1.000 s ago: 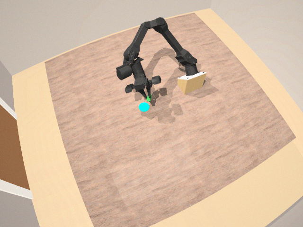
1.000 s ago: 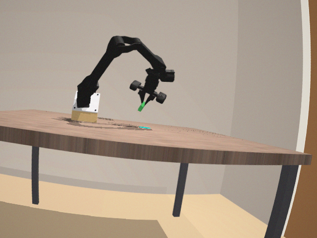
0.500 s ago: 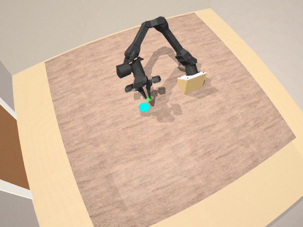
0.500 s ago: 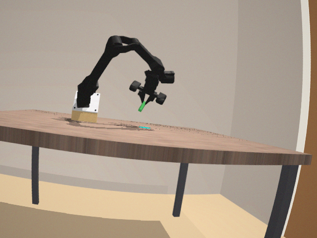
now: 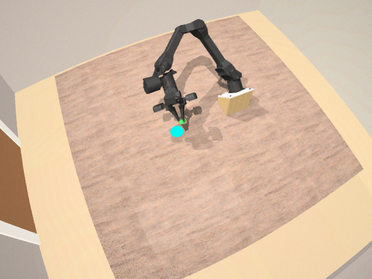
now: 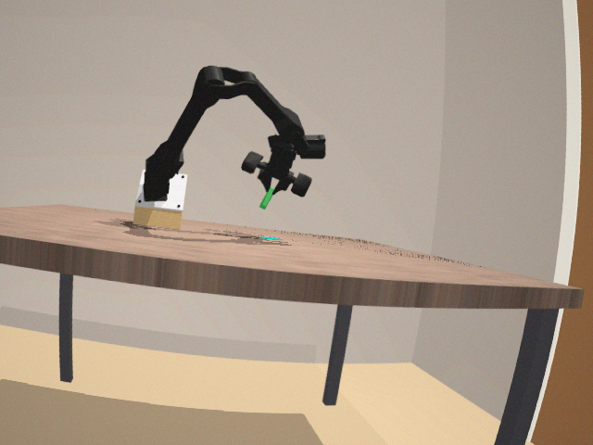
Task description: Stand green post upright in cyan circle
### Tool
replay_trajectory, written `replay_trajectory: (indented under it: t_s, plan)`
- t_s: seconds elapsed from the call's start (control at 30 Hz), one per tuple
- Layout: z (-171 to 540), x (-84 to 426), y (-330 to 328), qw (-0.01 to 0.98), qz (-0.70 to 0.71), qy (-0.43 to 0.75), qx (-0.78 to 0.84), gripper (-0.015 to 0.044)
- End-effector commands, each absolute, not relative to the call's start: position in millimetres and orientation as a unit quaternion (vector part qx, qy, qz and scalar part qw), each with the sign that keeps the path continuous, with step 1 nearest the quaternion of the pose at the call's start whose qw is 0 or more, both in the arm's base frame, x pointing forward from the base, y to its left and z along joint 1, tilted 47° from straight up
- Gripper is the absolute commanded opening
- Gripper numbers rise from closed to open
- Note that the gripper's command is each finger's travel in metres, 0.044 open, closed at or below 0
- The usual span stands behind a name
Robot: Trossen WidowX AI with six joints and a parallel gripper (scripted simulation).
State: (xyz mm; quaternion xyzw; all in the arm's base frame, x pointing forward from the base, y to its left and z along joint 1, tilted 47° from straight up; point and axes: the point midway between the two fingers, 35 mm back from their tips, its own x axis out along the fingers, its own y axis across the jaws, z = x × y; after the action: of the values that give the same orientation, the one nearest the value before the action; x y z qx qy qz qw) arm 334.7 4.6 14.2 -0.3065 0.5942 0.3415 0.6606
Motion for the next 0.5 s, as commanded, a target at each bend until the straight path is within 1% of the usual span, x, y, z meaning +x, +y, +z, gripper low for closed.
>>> replay_trajectory:
  t_s: [0.0, 0.47]
  plan:
    - [13.7, 333.1, 4.3, 0.667, 0.349, 0.584, -0.304, 0.0023]
    - [17.5, 334.0, 3.3, 0.694, 0.368, 0.542, -0.298, 0.0023]
